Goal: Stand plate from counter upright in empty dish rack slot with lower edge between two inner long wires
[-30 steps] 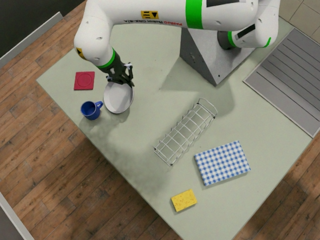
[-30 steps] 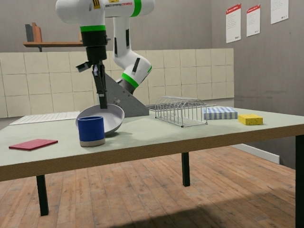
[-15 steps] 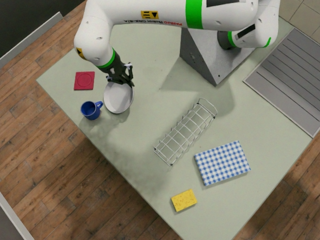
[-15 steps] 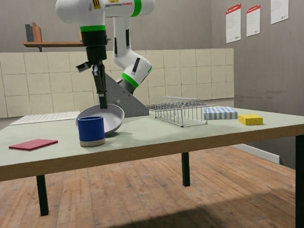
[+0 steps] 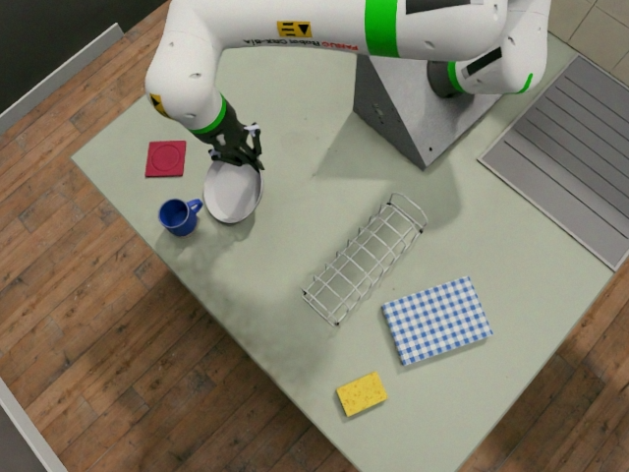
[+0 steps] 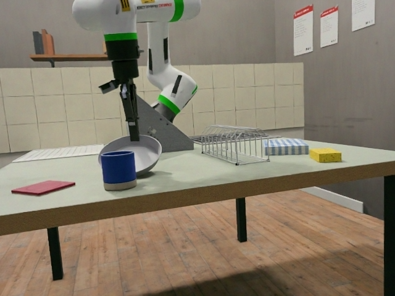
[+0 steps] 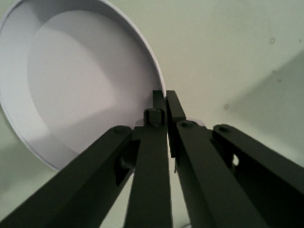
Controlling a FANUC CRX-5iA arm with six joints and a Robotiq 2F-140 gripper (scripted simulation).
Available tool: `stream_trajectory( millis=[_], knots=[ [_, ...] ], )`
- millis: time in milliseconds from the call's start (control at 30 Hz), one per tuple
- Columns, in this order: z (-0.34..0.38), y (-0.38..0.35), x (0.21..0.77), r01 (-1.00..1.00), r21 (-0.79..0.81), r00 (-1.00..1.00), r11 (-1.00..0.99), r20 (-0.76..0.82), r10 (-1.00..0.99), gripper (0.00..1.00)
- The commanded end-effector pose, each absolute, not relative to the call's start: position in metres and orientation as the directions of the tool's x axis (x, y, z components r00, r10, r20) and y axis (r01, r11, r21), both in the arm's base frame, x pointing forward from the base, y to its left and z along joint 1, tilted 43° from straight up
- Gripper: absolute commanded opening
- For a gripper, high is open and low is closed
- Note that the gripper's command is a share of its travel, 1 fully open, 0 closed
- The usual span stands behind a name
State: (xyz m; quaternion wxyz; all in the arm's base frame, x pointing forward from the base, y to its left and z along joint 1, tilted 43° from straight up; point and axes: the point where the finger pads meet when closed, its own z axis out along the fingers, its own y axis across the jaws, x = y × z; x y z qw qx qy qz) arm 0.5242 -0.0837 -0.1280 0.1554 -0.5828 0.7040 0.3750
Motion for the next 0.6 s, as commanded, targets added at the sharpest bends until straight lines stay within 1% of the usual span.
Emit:
stream_trajectory(
  millis=[0,567],
  knots=[
    [-0.1274,-0.0845,0.5247,-0.937,0.346,-0.272,0.040,-0.656,-0.704,0.10],
    [-0.1187,-0.0926,0.5249,-0.937,0.346,-0.272,0.040,-0.656,-0.704,0.10]
  ],
)
